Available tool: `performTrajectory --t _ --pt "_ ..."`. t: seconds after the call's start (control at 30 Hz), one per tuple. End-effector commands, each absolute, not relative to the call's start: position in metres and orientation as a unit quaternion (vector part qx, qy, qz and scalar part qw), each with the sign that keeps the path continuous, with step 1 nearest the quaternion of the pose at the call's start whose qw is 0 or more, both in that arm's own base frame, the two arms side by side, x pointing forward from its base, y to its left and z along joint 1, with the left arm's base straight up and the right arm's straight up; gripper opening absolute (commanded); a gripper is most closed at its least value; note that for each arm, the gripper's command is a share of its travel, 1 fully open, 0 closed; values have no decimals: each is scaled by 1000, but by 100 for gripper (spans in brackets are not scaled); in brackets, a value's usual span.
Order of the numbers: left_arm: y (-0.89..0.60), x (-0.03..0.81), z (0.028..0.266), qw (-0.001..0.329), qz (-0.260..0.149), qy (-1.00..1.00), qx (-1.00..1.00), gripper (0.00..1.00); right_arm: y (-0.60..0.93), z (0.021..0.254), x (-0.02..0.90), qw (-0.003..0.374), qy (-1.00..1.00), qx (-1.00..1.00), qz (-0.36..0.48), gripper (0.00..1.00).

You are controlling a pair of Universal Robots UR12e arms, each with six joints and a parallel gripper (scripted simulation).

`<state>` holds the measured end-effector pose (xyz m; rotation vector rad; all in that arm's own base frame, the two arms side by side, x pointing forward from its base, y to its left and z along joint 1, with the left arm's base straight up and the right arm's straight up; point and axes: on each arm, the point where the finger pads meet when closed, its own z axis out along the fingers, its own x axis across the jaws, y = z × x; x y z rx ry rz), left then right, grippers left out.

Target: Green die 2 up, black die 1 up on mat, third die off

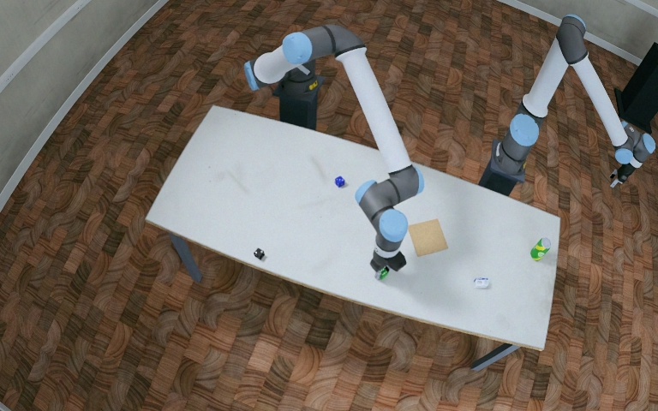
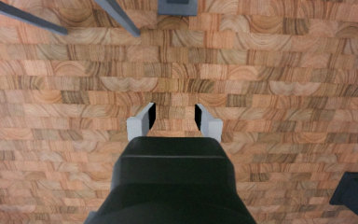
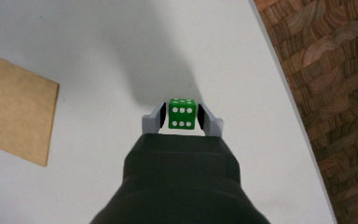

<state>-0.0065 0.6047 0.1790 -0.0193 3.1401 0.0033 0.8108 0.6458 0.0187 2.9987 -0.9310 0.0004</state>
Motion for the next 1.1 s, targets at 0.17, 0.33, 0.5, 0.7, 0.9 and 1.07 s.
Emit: performTrajectory --t 0.17,0.33,0.5,0.7,0.9,1.07 --pt "604 -9 177 0 0 1000 -7 100 645 20 811 0 -297 955 0 57" --pt "604 -9 177 0 0 1000 -7 100 645 20 811 0 -297 955 0 57" --pt "604 -9 177 0 0 1000 -7 100 645 20 811 0 -297 955 0 57" --pt "604 -9 177 0 0 1000 -7 100 645 20 811 0 -297 955 0 57" --pt "604 -9 177 0 0 1000 -7 100 645 20 811 0 -297 955 0 57" --pt "604 -9 177 0 0 1000 -7 100 645 20 811 0 -297 955 0 57"
